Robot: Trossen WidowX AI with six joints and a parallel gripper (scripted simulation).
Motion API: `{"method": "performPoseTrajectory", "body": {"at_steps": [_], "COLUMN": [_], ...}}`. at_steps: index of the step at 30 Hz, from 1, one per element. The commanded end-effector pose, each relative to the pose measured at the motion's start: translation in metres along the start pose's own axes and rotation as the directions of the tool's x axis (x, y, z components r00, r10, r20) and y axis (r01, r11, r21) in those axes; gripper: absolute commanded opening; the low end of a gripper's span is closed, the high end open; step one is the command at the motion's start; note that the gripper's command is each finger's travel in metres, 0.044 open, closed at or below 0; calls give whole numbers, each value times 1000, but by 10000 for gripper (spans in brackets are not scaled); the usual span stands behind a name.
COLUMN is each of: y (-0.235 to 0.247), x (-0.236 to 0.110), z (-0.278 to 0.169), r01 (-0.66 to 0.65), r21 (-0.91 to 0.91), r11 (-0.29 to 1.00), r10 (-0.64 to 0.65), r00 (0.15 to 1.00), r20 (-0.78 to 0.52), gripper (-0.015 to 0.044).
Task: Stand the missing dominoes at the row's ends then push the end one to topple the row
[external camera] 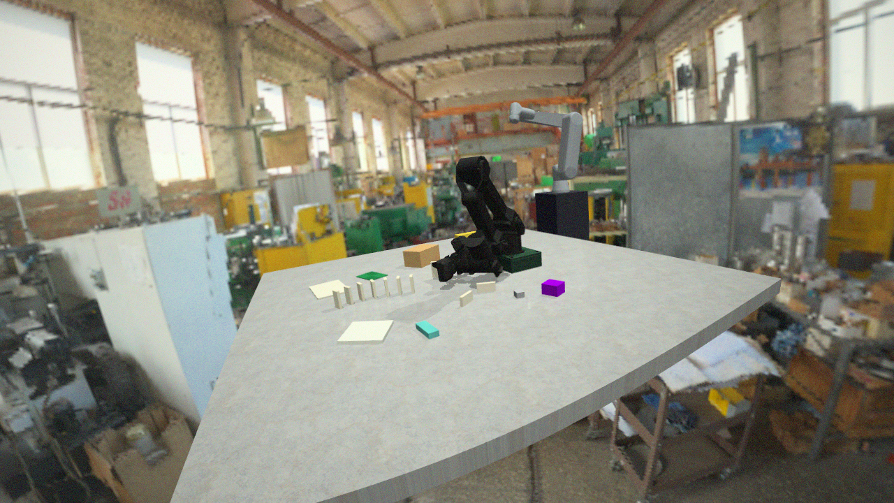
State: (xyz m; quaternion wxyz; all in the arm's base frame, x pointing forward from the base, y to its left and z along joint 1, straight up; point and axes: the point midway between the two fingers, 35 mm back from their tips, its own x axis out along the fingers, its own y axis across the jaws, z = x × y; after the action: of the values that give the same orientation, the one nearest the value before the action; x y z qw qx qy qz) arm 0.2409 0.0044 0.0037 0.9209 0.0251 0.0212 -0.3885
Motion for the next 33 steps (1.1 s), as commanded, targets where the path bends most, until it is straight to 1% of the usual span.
{"method": "performPoseTrajectory", "body": {"at_steps": [1, 15, 25, 28, 30, 33], "y": [1, 1, 2, 2, 9, 21], "x": [0, 0, -2, -2, 2, 10], "z": [0, 1, 47, 49, 45, 37], "r01": [-2, -1, 0, -2, -17, -61], "r21": [10, 10, 2, -7, -75, -224], "r11": [1000, 1000, 1000, 1000, 997, 973], "r10": [2, 2, 0, 2, 15, 39], "r00": [1000, 1000, 1000, 1000, 999, 994], "r20": [-1, -1, 0, -3, -31, -100], "gripper": [73, 440, 440, 440, 440, 440]}}
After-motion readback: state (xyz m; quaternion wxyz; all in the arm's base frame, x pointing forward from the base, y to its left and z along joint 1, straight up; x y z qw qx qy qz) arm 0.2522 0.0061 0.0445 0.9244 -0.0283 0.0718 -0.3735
